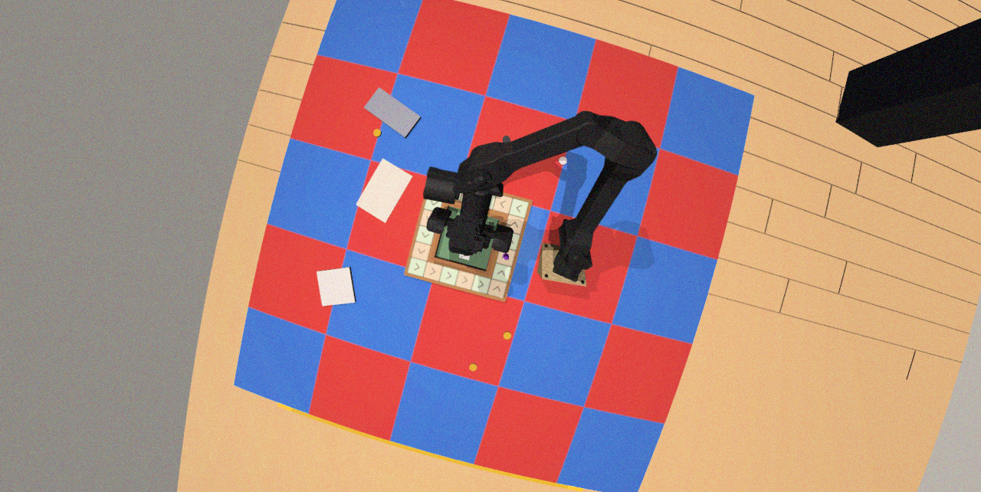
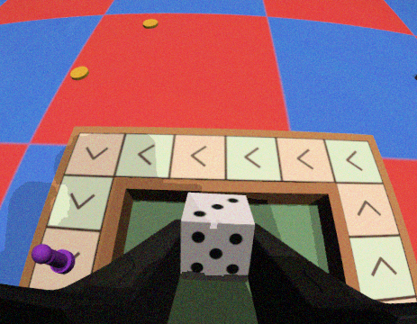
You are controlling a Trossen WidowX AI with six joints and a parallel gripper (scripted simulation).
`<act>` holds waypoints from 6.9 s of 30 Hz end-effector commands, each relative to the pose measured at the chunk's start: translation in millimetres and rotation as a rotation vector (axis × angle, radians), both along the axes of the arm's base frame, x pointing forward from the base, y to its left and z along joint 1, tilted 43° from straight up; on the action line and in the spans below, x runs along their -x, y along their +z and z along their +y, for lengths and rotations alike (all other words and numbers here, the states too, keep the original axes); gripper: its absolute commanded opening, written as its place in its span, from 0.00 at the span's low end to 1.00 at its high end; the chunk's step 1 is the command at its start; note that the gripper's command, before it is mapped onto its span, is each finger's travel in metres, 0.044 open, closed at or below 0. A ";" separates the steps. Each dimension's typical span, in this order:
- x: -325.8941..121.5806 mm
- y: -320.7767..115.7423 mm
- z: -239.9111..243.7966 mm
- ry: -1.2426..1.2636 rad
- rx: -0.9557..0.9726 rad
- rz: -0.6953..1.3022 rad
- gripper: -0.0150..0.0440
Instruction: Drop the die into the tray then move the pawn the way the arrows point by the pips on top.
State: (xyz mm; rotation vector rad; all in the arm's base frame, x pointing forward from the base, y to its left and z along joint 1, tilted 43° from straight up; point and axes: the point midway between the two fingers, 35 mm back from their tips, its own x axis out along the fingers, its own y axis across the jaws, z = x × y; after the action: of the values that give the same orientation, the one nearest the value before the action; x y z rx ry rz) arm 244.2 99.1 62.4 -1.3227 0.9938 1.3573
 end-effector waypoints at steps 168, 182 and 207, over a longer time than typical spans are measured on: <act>98.9 45.9 4.8 -1.397 0.447 -0.558 0.25; 82.3 60.6 -57.4 -1.396 0.441 -0.559 0.25; 78.9 46.7 -128.3 -1.402 0.462 -0.590 0.25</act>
State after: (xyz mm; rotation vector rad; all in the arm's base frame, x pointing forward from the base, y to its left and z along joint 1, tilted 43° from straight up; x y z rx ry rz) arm 165.1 -23.5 114.0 -0.8225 1.3814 -0.3140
